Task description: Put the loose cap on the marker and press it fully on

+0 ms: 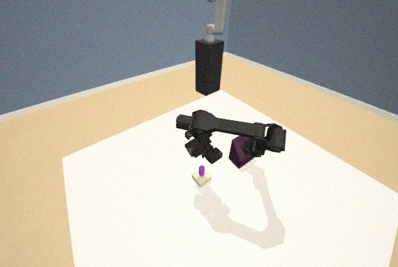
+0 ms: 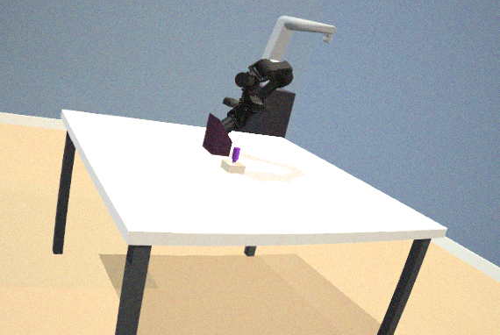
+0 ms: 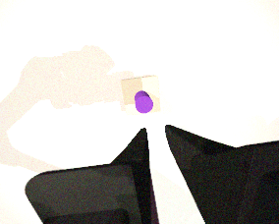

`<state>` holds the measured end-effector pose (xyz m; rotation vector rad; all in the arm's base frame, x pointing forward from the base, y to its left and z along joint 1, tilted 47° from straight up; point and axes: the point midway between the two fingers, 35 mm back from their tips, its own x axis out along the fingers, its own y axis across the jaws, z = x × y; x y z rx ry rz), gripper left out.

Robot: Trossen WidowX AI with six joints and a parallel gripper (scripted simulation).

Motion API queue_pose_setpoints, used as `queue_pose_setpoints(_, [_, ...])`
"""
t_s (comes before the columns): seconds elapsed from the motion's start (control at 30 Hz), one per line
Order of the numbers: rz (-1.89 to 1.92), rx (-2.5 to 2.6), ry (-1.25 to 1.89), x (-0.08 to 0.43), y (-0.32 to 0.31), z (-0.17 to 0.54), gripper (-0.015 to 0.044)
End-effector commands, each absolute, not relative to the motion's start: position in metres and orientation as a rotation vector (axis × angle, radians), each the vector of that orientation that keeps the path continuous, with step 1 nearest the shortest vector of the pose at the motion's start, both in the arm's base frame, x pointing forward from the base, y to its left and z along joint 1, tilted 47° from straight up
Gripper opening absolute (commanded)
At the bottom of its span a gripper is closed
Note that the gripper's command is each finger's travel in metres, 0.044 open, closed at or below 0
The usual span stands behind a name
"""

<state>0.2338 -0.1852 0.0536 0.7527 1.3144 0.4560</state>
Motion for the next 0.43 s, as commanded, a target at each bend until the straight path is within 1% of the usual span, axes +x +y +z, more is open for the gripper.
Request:
queue_pose_setpoints(0.0, [0.460, 0.748, 1.318, 0.2332, -0.1857, 0.0538, 0.0157])
queue_pose_setpoints(0.33, [0.460, 0.748, 1.318, 0.2332, -0.1857, 0.0538, 0.0420])
queue_pose_setpoints(0.37, [0.460, 0.748, 1.318, 0.2332, -0.1857, 0.0538, 0.0440])
queue_pose_setpoints(0.4, [0.460, 0.748, 1.318, 0.2332, -0.1857, 0.0538, 0.0440])
